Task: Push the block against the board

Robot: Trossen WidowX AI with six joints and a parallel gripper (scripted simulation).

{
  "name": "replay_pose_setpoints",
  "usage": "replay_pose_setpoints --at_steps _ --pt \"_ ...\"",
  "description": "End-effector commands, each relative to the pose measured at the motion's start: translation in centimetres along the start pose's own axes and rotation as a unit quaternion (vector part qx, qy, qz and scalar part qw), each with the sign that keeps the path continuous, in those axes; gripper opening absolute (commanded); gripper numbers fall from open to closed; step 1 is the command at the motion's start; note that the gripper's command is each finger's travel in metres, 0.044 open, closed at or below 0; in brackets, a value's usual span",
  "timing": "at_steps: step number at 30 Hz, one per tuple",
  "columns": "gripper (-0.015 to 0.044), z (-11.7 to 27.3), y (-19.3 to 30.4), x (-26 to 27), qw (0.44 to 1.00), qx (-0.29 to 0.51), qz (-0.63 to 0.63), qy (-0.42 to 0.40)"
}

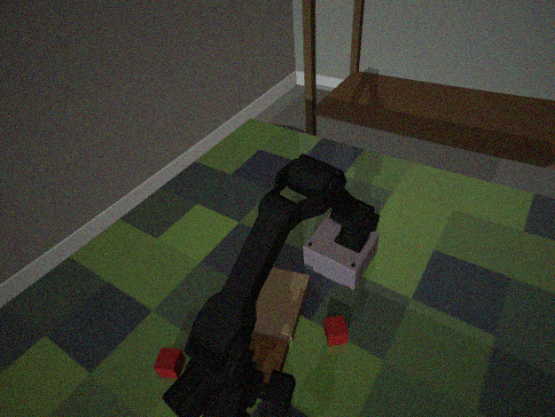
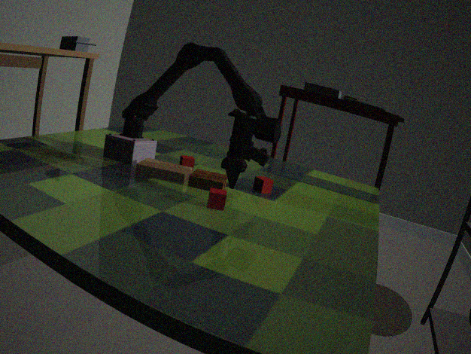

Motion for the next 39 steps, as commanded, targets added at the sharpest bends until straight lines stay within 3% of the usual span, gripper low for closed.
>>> replay_pose_setpoints --at_steps 1,18,39 --pt "0.0000 -0.1 0.5 -0.2 1.000 0.001 0.003 0.001" --pt "0.0000 -0.1 2.6 -0.6 1.000 0.002 0.002 0.001" --pt "0.0000 0.0 -0.3 -0.1 1.000 0.001 0.003 0.001"
Point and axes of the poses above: the point midway between the two fingers, 35 mm back from their tips, its own z axis back along the fingers, its own x axis across the jaws, y = z × x, the point moved 9 cm from there along z, back along the fingers, and after that the axes turned 10 degrees about -z, right-handed, at the moved point
